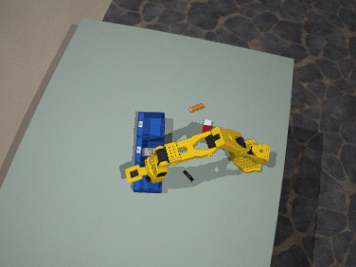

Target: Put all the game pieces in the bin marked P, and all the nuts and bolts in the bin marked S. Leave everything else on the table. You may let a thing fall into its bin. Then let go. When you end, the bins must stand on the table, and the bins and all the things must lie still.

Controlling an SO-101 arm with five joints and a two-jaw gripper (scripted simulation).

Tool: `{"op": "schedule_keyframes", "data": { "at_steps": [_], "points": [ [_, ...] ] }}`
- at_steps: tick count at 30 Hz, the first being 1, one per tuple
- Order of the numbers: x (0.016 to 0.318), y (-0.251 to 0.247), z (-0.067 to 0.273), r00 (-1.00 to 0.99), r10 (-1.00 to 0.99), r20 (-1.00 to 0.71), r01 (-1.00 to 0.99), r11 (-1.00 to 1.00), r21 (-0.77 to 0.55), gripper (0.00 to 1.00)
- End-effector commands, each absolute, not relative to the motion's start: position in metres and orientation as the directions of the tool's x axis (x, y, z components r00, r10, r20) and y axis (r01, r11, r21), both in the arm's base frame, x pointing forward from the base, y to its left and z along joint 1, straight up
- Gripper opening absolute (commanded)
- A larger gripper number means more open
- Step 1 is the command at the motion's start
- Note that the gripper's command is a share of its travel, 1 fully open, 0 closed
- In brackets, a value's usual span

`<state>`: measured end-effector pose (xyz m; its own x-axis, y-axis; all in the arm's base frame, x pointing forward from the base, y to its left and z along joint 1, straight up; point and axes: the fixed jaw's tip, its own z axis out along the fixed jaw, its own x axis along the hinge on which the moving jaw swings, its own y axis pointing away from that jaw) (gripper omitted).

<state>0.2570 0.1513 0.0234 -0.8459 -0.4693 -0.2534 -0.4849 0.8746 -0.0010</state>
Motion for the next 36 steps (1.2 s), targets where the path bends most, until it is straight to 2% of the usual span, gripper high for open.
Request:
{"op": "schedule_keyframes", "data": {
  "at_steps": [1,15,36],
  "points": [
    [0.261,0.156,0.054,-0.817,-0.471,-0.331,-0.499,0.867,-0.003,0.17],
    [0.253,0.152,0.082,-0.817,-0.471,-0.331,-0.499,0.867,-0.003,0.17],
    [0.253,0.152,0.084,-0.817,-0.471,-0.331,-0.499,0.867,-0.003,0.17]
  ]
}}
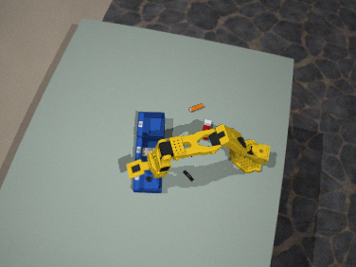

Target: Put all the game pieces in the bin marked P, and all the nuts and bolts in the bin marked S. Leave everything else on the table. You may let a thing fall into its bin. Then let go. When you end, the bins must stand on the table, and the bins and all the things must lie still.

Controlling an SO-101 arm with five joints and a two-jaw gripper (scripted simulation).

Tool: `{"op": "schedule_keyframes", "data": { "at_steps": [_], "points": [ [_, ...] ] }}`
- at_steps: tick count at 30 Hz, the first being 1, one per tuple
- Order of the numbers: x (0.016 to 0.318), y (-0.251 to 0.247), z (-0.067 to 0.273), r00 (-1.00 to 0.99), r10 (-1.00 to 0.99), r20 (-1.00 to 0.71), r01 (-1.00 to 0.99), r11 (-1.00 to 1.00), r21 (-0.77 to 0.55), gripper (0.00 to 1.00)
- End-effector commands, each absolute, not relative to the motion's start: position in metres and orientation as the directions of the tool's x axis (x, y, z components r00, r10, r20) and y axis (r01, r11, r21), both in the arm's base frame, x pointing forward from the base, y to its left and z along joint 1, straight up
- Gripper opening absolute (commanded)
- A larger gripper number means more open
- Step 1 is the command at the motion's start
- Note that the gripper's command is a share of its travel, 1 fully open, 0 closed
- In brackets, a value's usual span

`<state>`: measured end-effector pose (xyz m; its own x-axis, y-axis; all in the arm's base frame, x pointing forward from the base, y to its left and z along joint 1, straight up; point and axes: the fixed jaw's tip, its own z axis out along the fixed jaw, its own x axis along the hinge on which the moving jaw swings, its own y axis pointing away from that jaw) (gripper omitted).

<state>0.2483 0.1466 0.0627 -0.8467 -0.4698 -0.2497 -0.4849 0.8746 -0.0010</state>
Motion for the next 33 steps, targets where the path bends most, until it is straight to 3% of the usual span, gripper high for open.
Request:
{"op": "schedule_keyframes", "data": {
  "at_steps": [1,8,13,20,25,33],
  "points": [
    [0.253,0.152,0.084,-0.817,-0.471,-0.331,-0.499,0.867,-0.003,0.17],
    [0.252,0.145,0.087,-0.826,-0.457,-0.329,-0.483,0.876,-0.003,0.17],
    [0.247,0.112,0.103,-0.866,-0.384,-0.321,-0.404,0.915,-0.006,0.17],
    [0.225,0.062,0.121,-0.917,-0.255,-0.307,-0.265,0.964,-0.010,0.17],
    [0.191,0.022,0.128,-0.949,-0.119,-0.293,-0.120,0.993,-0.014,0.17],
    [0.164,0.001,0.125,-0.959,-0.019,-0.283,-0.015,1.000,-0.016,0.17]
  ]
}}
